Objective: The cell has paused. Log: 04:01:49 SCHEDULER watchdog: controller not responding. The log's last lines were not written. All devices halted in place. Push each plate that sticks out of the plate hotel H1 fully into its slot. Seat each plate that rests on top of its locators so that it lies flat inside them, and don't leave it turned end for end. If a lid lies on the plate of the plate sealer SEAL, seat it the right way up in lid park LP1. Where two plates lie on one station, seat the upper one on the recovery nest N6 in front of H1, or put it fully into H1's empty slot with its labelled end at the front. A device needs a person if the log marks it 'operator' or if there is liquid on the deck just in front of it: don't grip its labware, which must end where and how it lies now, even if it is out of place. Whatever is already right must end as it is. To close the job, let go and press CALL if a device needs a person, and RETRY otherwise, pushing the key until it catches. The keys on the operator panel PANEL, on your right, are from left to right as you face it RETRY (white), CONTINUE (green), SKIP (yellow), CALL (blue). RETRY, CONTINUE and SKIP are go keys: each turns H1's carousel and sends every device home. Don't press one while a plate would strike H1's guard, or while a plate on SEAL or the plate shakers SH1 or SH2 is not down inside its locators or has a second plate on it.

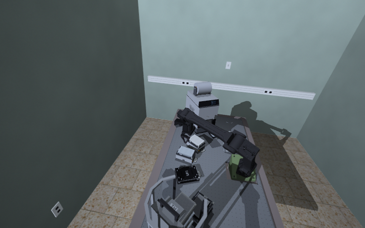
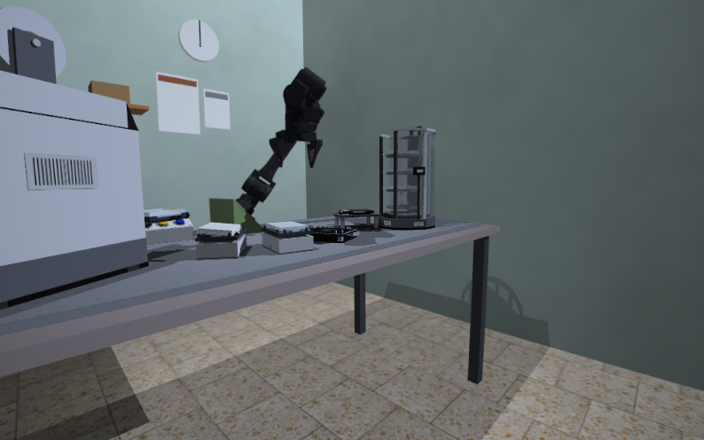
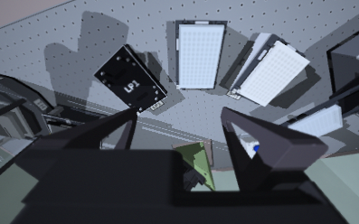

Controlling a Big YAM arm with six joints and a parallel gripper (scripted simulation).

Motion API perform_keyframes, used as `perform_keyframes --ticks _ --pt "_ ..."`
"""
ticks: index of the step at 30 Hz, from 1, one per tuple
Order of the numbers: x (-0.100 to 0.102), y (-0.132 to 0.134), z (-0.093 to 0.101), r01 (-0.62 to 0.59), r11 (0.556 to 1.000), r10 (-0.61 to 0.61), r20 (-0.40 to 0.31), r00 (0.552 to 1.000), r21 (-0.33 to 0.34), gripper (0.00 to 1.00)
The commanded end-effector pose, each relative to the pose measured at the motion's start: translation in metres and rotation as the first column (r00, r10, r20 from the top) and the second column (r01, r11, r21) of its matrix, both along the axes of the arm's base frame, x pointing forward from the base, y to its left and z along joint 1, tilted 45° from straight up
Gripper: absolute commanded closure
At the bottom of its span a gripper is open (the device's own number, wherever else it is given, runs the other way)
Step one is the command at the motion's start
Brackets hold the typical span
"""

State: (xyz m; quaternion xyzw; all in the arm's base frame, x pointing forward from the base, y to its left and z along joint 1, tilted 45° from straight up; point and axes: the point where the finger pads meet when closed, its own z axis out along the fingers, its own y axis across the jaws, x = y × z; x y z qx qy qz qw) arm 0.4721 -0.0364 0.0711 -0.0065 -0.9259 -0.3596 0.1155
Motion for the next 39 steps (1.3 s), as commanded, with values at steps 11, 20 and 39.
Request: perform_keyframes --ticks 11,20,39 --pt "0.021 -0.047 -0.023 0.008 1.0 -0.007 0.056 0.998 -0.01 0.0" --pt "0.021 -0.064 -0.039 0.048 0.999 -0.047 0.018 0.999 -0.021 0.0" --pt "0.005 -0.107 -0.075 0.263 0.958 -0.28 -0.174 0.944 -0.11 0.0"
